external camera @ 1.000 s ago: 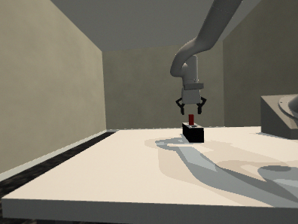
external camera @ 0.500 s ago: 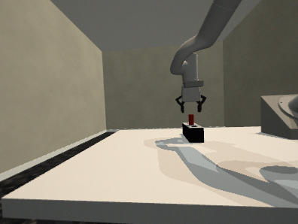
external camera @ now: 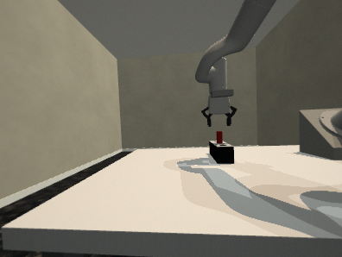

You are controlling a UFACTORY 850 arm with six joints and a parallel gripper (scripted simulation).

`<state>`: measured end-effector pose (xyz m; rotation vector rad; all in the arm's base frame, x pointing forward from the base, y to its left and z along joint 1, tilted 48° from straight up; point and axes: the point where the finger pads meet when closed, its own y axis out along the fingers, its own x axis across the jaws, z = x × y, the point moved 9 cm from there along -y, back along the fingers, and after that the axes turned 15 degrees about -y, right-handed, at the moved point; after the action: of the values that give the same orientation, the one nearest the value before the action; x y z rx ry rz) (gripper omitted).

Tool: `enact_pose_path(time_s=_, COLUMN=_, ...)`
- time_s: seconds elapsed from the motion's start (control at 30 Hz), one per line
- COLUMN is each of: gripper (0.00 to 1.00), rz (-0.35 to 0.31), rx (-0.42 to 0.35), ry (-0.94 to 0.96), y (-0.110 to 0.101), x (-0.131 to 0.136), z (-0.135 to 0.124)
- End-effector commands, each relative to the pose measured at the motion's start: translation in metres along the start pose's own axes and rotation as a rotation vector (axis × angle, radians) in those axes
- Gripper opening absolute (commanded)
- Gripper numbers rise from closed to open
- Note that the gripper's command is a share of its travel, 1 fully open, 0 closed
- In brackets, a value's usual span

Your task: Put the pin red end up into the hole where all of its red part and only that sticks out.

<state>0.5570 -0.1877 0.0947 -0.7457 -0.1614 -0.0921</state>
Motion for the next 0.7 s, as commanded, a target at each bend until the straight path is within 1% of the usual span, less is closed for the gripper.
enact_pose_path(time_s=0.0, gripper=1.00, rz=-0.002, rx=-0.001, ry=-0.001, y=-0.001, x=0.001, z=0.000)
enact_pose_path(time_s=0.17, gripper=1.00, rz=-0.002, rx=-0.001, ry=-0.001, y=-0.001, x=0.001, z=0.000)
enact_pose_path(time_s=0.2, gripper=1.00, rz=-0.002, rx=-0.001, ry=-0.001, y=-0.051, x=0.001, z=0.000)
enact_pose_path(time_s=0.67, gripper=1.00, rz=-0.002, rx=-0.001, ry=-0.001, y=-0.051, x=0.001, z=0.000)
